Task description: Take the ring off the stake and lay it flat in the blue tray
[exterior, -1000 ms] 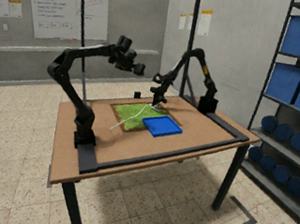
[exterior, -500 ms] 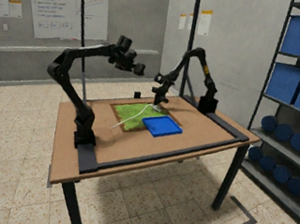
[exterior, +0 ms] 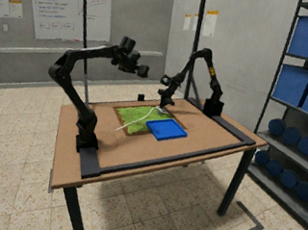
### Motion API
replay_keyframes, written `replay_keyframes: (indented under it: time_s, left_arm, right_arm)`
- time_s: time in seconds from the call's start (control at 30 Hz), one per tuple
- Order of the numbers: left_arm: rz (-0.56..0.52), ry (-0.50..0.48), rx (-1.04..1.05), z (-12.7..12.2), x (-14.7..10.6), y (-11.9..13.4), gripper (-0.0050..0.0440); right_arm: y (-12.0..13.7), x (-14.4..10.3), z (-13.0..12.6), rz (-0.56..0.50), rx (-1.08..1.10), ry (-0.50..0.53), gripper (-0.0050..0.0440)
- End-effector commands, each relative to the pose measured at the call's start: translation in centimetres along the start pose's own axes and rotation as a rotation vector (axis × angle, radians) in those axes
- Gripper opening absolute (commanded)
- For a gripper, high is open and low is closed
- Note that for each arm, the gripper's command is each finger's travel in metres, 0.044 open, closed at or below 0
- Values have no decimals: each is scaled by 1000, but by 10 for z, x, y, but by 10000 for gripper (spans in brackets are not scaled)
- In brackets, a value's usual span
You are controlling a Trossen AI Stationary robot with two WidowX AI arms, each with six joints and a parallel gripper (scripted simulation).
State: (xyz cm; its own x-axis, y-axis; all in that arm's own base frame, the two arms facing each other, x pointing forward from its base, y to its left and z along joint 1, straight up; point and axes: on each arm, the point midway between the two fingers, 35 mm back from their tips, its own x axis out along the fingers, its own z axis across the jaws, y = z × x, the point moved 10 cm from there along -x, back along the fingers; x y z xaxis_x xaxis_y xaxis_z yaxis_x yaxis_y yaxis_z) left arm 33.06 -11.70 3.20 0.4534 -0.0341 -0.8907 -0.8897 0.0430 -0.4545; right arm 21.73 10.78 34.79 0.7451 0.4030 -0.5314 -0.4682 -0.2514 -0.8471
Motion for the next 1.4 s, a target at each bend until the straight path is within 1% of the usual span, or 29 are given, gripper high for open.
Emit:
replay_keyframes:
  time_s: [0.0,0.2,0.23,0.3,0.5,0.63,0.73,1.0,1.1,1.37]
  left_arm:
    - [-48,11,-10,-2,-11,-11,2]
    - [-44,10,-10,-2,-11,-11,2]
    - [-48,14,-11,-3,-12,-15,2]
    - [-9,11,-11,-2,-9,-17,2]
    - [138,-1,-2,-2,-11,-36,2]
    - [202,-4,1,-3,-14,-46,2]
    - [216,-5,1,-3,-14,-48,2]
    - [359,-13,3,-4,-17,-70,2]
    - [400,-15,4,-4,-18,-76,2]
    - [434,-20,7,-5,-18,-82,2]
  right_arm:
    - [-4,-5,0,-21,-3,-1,440]
    - [-4,-5,0,-21,-3,-1,440]
    - [-4,-5,0,-21,-3,-1,440]
    - [-4,-5,0,-21,-3,-1,440]
    - [-4,-5,0,-21,-3,-1,440]
    - [-4,-5,0,-21,-3,-1,440]
    - [-4,-5,0,-21,-3,-1,440]
    - [-4,-5,0,-21,-3,-1,440]
    - [-4,-5,0,-21,-3,-1,440]
    - [-4,-5,0,-21,-3,-1,440]
